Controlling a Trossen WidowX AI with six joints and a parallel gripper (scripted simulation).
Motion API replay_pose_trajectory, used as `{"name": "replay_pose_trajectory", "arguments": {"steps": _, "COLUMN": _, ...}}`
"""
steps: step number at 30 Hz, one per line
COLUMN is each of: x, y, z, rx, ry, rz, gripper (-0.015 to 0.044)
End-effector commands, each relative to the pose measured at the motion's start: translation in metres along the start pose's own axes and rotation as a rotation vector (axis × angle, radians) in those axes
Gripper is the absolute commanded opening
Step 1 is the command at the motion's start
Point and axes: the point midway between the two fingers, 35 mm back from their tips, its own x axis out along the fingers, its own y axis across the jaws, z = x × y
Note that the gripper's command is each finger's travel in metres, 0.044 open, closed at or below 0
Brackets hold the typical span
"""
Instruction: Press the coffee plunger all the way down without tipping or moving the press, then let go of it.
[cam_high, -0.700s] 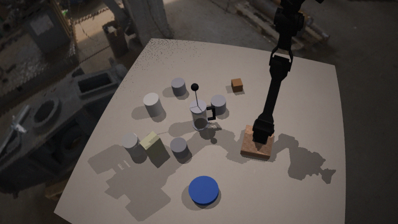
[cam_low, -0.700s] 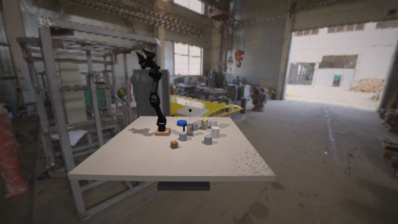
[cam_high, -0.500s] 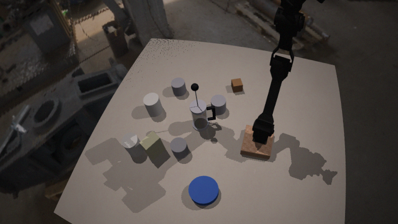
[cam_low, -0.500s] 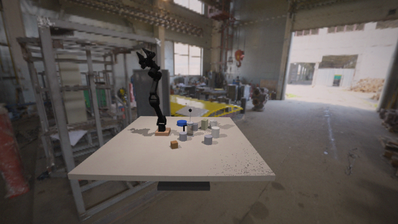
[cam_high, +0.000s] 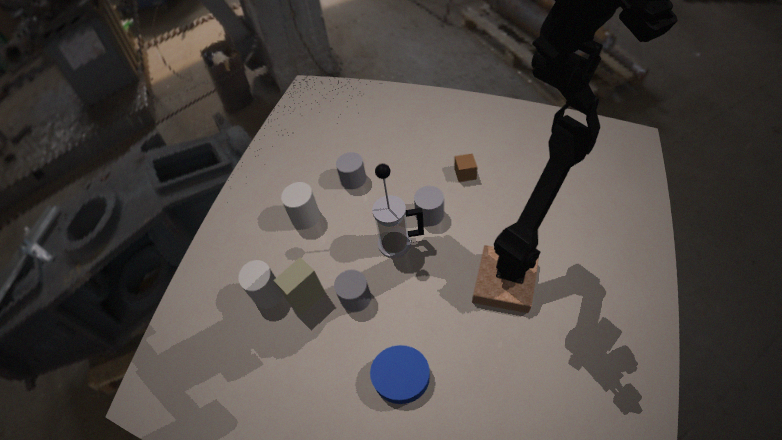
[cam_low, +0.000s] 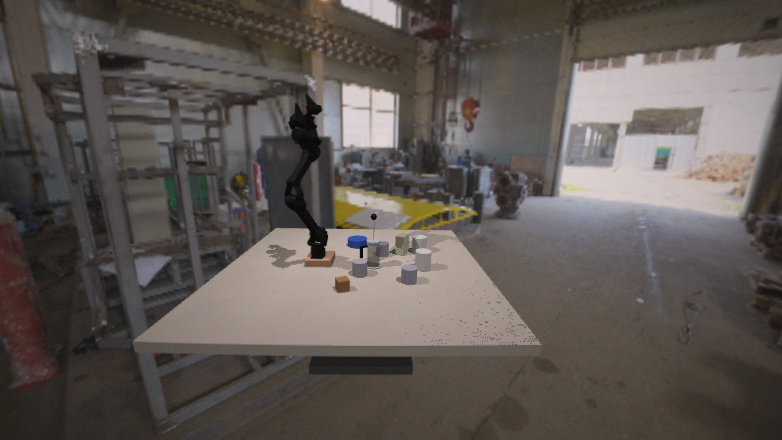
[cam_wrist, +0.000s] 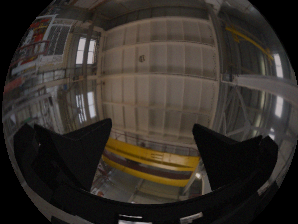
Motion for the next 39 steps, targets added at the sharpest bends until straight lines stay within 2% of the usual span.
{"name": "replay_pose_trajectory", "arguments": {"steps": 1, "x": -0.012, "y": 0.001, "z": -0.046, "rx": -0.023, "ry": 0.194, "rz": -0.023, "gripper": 0.0440}}
{"name": "replay_pose_trajectory", "arguments": {"steps": 5, "x": -0.036, "y": -0.003, "z": -0.098, "rx": -0.039, "ry": 0.429, "rz": -0.062, "gripper": 0.0440}}
{"name": "replay_pose_trajectory", "arguments": {"steps": 10, "x": -0.085, "y": -0.018, "z": -0.156, "rx": -0.074, "ry": 0.725, "rz": -0.145, "gripper": 0.0440}}
{"name": "replay_pose_trajectory", "arguments": {"steps": 14, "x": -0.135, "y": -0.034, "z": -0.190, "rx": -0.097, "ry": 0.952, "rz": -0.243, "gripper": 0.0440}}
{"name": "replay_pose_trajectory", "arguments": {"steps": 20, "x": -0.221, "y": -0.061, "z": -0.216, "rx": -0.141, "ry": 1.269, "rz": -0.430, "gripper": 0.0440}}
{"name": "replay_pose_trajectory", "arguments": {"steps": 28, "x": -0.342, "y": -0.087, "z": -0.207, "rx": -0.204, "ry": 1.652, "rz": -0.729, "gripper": 0.0440}}
{"name": "replay_pose_trajectory", "arguments": {"steps": 35, "x": -0.448, "y": -0.087, "z": -0.158, "rx": -0.239, "ry": 1.965, "rz": -1.081, "gripper": 0.0440}}
{"name": "replay_pose_trajectory", "arguments": {"steps": 37, "x": -0.470, "y": -0.079, "z": -0.141, "rx": -0.234, "ry": 2.041, "rz": -1.170, "gripper": 0.0440}}
{"name": "replay_pose_trajectory", "arguments": {"steps": 39, "x": -0.478, "y": -0.075, "z": -0.135, "rx": -0.232, "ry": 2.067, "rz": -1.203, "gripper": 0.0440}}
